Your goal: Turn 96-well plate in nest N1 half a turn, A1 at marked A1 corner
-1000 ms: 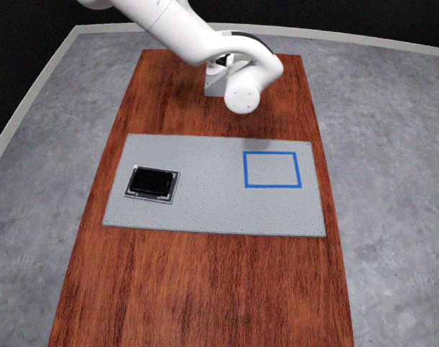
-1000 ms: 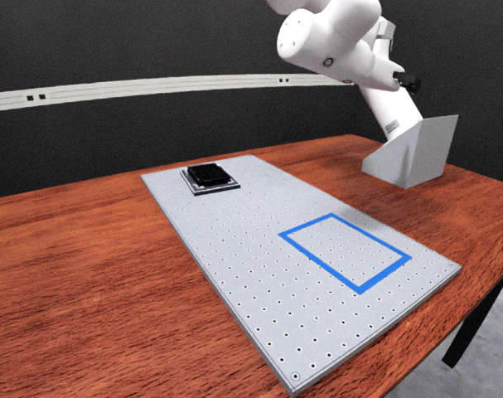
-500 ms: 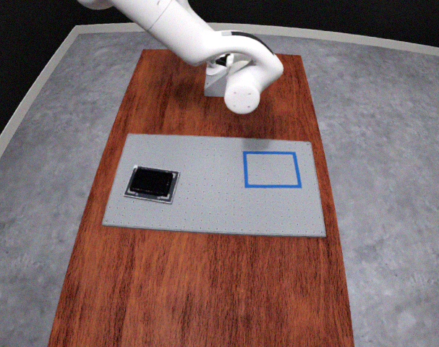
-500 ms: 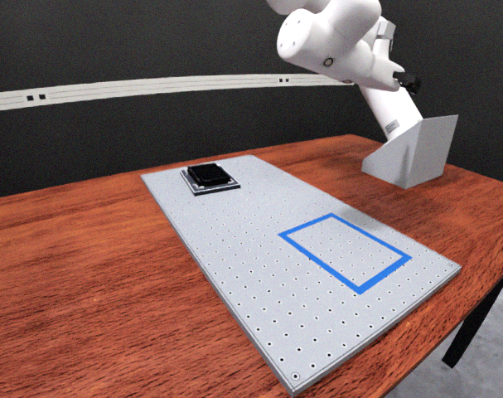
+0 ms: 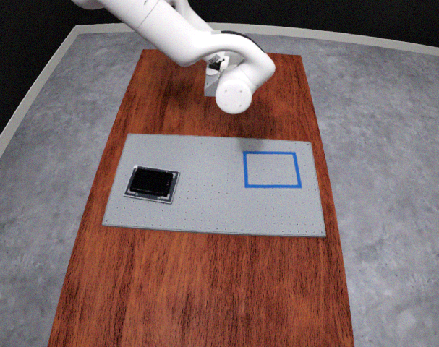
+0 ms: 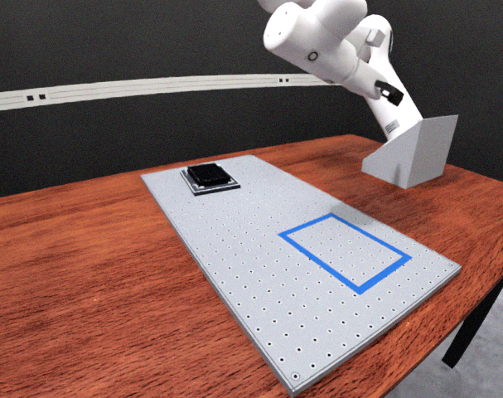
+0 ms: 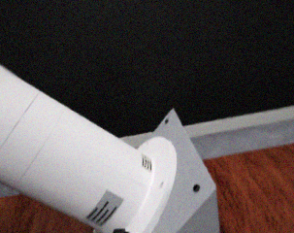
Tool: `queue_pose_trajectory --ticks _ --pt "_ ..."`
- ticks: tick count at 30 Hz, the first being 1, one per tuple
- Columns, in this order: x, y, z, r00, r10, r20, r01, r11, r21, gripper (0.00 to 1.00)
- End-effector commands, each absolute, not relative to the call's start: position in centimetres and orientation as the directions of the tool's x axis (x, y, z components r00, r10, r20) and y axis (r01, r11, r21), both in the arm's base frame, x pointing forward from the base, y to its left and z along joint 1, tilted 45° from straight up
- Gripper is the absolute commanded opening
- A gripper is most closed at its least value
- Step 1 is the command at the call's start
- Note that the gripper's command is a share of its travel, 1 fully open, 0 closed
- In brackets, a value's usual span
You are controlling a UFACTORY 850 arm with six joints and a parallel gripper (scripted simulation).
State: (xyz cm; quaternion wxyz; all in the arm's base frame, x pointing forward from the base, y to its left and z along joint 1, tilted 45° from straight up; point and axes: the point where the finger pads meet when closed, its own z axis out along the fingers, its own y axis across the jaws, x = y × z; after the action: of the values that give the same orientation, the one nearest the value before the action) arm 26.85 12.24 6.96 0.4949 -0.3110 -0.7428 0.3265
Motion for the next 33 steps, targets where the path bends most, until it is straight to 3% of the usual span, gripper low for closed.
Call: queue_pose_trajectory --ticks 1,33 --pt "27.8 11.0 6.9 -0.360 0.813 0.458 0.171 0.540 -0.824 1.00" --pt "34.3 3.1 7.0 -0.481 0.875 0.049 0.423 0.281 -0.861 1.00"
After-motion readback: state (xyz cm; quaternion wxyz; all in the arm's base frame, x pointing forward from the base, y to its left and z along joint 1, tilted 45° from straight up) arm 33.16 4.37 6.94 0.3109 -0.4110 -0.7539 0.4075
